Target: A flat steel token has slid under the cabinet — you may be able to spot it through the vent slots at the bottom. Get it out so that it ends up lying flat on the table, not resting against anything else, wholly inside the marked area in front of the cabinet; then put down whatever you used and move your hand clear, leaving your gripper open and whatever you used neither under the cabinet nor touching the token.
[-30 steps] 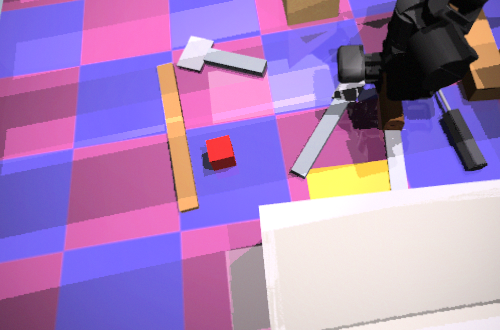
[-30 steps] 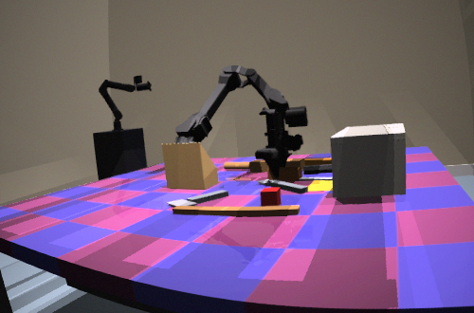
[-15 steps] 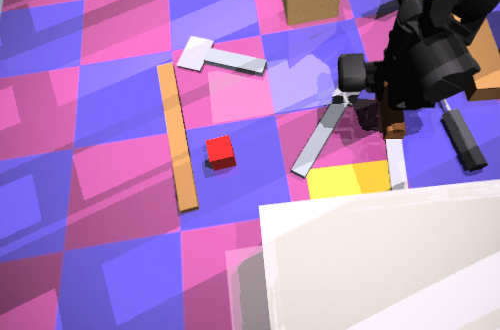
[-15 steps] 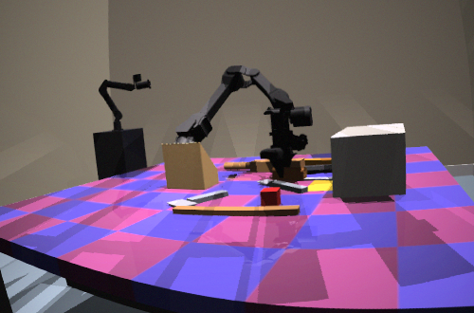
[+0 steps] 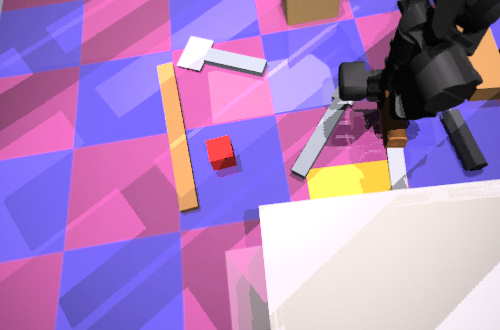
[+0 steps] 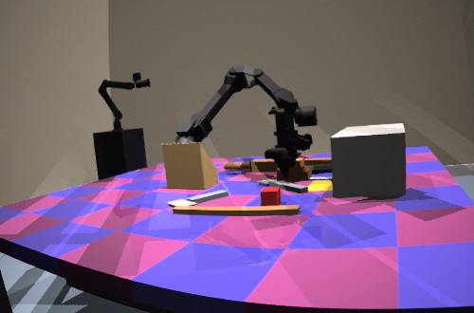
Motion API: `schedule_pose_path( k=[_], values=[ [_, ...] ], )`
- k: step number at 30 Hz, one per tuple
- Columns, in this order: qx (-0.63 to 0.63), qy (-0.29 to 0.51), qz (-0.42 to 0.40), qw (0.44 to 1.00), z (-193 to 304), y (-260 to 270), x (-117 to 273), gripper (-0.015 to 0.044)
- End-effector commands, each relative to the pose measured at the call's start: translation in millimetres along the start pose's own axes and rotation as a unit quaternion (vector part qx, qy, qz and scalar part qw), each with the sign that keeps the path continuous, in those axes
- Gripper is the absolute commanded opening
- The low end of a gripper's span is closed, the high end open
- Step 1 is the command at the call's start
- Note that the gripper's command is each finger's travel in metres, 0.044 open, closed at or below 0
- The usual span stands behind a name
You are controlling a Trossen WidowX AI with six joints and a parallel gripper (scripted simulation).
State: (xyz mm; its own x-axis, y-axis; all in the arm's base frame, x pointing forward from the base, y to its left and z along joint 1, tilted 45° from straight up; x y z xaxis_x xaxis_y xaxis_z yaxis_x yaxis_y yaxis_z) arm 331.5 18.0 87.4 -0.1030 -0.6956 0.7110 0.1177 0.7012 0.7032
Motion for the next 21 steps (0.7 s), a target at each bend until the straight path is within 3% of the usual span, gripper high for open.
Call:
schedule_pose_path(
  k=[1,21],
  values=[
    [0.002,-0.001,-0.001,1.000,-5.8,-0.5,0.2,0.0000],
    [0.003,-0.001,-0.001,1.000,-26.2,-2.9,0.5,0.0000]
  ],
)
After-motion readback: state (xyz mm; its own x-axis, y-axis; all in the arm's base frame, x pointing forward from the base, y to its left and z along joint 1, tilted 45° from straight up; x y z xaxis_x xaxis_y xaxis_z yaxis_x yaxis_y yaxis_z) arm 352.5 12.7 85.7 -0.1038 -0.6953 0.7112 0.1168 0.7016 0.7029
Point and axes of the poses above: the point midway between the two fingers, 35 mm back from their tips, its own x axis back along the fingers, its own y axis across the jaws, z = x × y, the point moved 8 cm from there along x, back along the fingers, and after that the axes turned 8 degrees about x, right-handed, at the moved point
